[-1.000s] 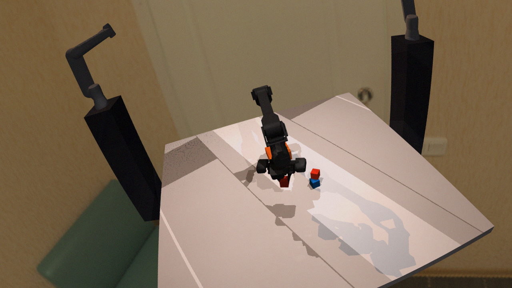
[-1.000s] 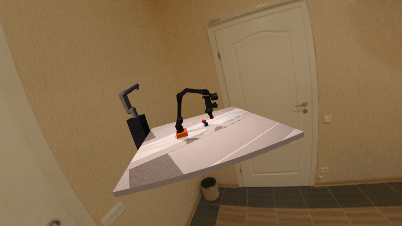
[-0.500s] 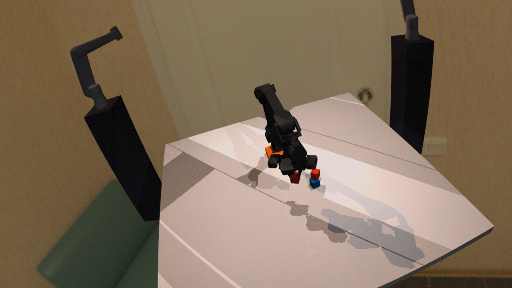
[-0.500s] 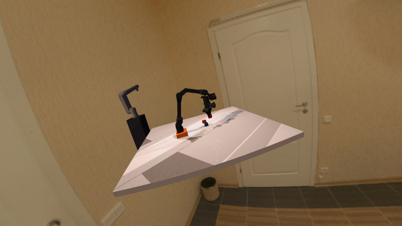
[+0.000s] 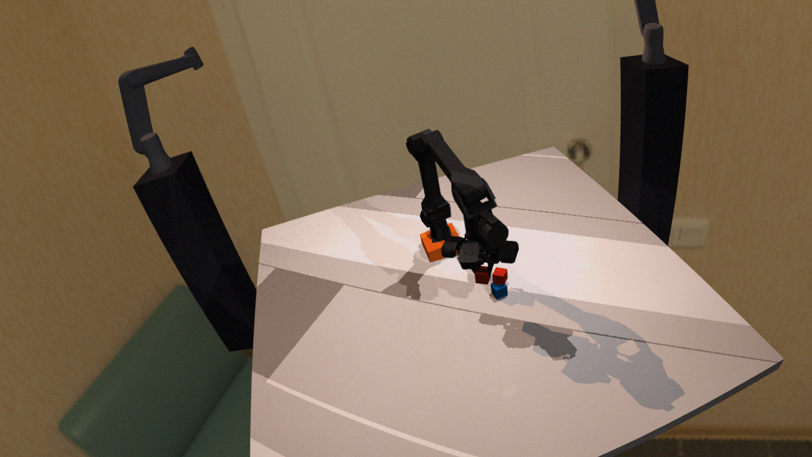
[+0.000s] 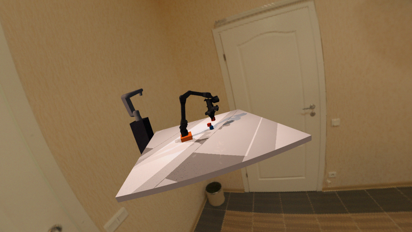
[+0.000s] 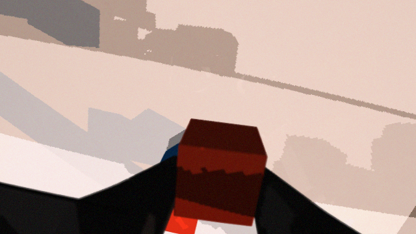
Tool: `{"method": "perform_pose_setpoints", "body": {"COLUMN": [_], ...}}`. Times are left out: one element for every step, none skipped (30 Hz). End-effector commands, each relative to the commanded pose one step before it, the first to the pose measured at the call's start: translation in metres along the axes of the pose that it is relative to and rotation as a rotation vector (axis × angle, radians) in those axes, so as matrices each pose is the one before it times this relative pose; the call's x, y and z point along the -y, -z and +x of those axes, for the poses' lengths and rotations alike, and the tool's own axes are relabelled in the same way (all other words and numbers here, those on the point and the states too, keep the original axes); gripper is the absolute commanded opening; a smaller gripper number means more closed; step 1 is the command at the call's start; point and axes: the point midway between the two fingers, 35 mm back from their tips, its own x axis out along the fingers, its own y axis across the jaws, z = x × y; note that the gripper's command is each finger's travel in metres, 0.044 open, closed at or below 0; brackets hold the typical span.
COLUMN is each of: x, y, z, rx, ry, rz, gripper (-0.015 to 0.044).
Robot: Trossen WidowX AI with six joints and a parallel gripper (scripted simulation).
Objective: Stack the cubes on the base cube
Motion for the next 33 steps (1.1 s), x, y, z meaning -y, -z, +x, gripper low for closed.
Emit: {"method": "perform_pose_setpoints", "body": {"x": [-0.00709, -0.00161, -0.00157, -0.00152, -0.00148, -0.00143, -0.00139, -0.00134, -0.00129, -0.00104, -0.00061, -0.0002, 0.0, 0.0, 0.00002, 0.00005, 0.00008, 0.00011, 0.00014, 0.00017, 0.0002, 0.00023, 0.00021, 0.00013, 0.00005, 0.0, 0.0, 0.0, 0.0, 0.0, 0.0, 0.0, 0.0], "y": [0.01019, 0.00259, 0.00261, 0.00263, 0.00265, 0.00267, 0.00269, 0.00271, 0.00273, 0.00227, 0.00137, 0.00046, 0.0, 0.00001, 0.00003, 0.00006, 0.00008, 0.0001, 0.00012, 0.00014, 0.00016, 0.00018, 0.00016, 0.0001, 0.00003, 0.0, 0.0, 0.0, 0.0, 0.0, 0.0, 0.0, 0.0], "z": [0.00134, 0.00023, 0.00024, 0.00024, 0.00024, 0.00024, 0.00024, 0.00025, 0.00025, 0.00021, 0.00013, 0.00004, 0.00049, 0.00147, 0.00245, 0.00311, 0.00312, 0.00312, 0.00311, 0.00311, 0.0031, 0.00307, 0.00241, 0.00145, 0.00048, 0.0, 0.0, 0.0, 0.0, 0.0, 0.0, 0.0, 0.0], "rx": [-0.00505, -0.00024, -0.00023, -0.00023, -0.00023, -0.00022, -0.00022, -0.00021, -0.00021, -0.00017, -0.0001, -0.00003, 0.0, 0.00001, 0.00001, 0.00001, 0.00001, 0.0, 0.0, 0.0, 0.0, -0.00001, -0.00001, 0.0, 0.0, 0.0, 0.0, 0.0, 0.0, 0.0, 0.0, 0.0, 0.0], "ry": [-0.00455, -0.00001, 0.0, 0.00001, 0.00002, 0.00003, 0.00004, 0.00005, 0.00006, 0.00006, 0.00004, 0.00001, 0.0, 0.00001, 0.00001, 0.00002, 0.00002, 0.00003, 0.00003, 0.00004, 0.00004, 0.00004, 0.00004, 0.00002, 0.00001, 0.0, 0.0, 0.0, 0.0, 0.0, 0.0, 0.0, 0.0], "rz": [0.0285, 0.0065, 0.0065, 0.0065, 0.0065, 0.0065, 0.0065, 0.0065, 0.0065, 0.0054, 0.0032, 0.0011, 0.0, 0.0001, 0.0001, 0.0001, 0.0001, 0.0001, 0.0001, 0.0001, 0.0001, 0.0001, 0.0001, 0.0001, 0.0, 0.0, 0.0, 0.0, 0.0, 0.0, 0.0, 0.0, 0.0], "gripper": [0.0105, 0.0105, 0.0105, 0.0105, 0.0105, 0.0105, 0.0105, 0.0105, 0.0105, 0.0105, 0.0105, 0.0105, 0.0105, 0.0105, 0.0105, 0.0105, 0.0105, 0.0105, 0.0105, 0.0105, 0.0105, 0.0105, 0.0105, 0.0105, 0.0105, 0.0105, 0.0105, 0.0105, 0.0105, 0.0105, 0.0105, 0.0105, 0.0105]}}
